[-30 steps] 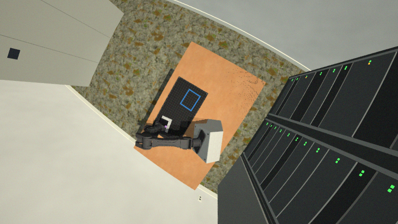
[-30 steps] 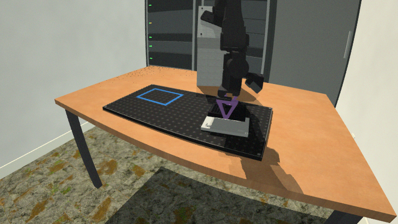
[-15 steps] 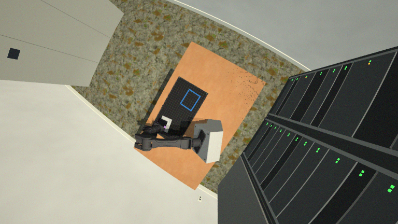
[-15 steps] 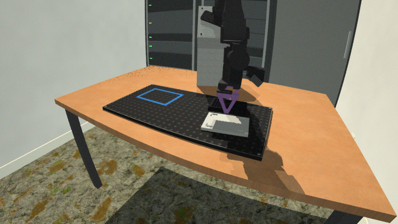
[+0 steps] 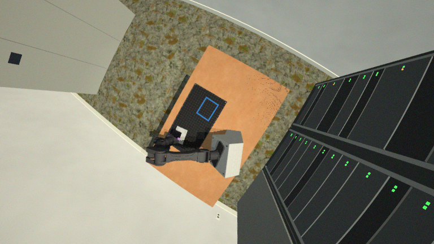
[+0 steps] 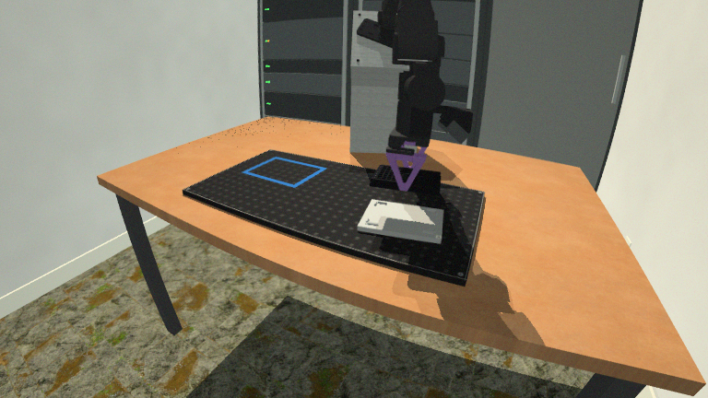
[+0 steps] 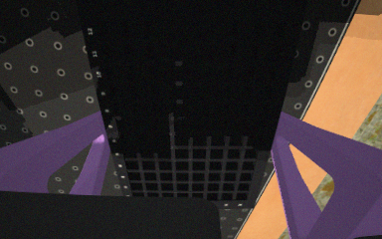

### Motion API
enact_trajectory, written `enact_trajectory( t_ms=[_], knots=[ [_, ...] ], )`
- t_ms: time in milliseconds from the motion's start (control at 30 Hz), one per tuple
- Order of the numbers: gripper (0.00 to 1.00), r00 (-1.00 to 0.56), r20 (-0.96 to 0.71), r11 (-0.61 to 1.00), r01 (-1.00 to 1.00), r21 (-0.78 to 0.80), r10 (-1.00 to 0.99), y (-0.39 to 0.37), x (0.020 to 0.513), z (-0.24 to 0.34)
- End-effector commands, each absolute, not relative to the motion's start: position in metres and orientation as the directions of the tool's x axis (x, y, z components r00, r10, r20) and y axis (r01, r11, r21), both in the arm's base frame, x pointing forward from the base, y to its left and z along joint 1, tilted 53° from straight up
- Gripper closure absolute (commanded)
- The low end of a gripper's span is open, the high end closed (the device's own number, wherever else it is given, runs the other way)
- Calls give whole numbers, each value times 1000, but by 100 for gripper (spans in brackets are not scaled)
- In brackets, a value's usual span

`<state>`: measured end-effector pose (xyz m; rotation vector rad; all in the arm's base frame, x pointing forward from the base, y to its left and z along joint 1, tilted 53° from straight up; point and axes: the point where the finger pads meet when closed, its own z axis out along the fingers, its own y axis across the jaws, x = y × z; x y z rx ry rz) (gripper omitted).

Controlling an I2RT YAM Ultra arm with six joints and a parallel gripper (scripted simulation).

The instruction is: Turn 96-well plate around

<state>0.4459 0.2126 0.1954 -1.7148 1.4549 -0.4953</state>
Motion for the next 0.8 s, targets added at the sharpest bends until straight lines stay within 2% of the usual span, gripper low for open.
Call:
enact_trajectory(
  t_ms=[0, 767],
  knots=[
    [100, 272, -211, -10, -636, -772, -939, 217, 436, 199],
    [100, 270, -209, -15, -644, -764, -940, 217, 437, 193]
  ],
)
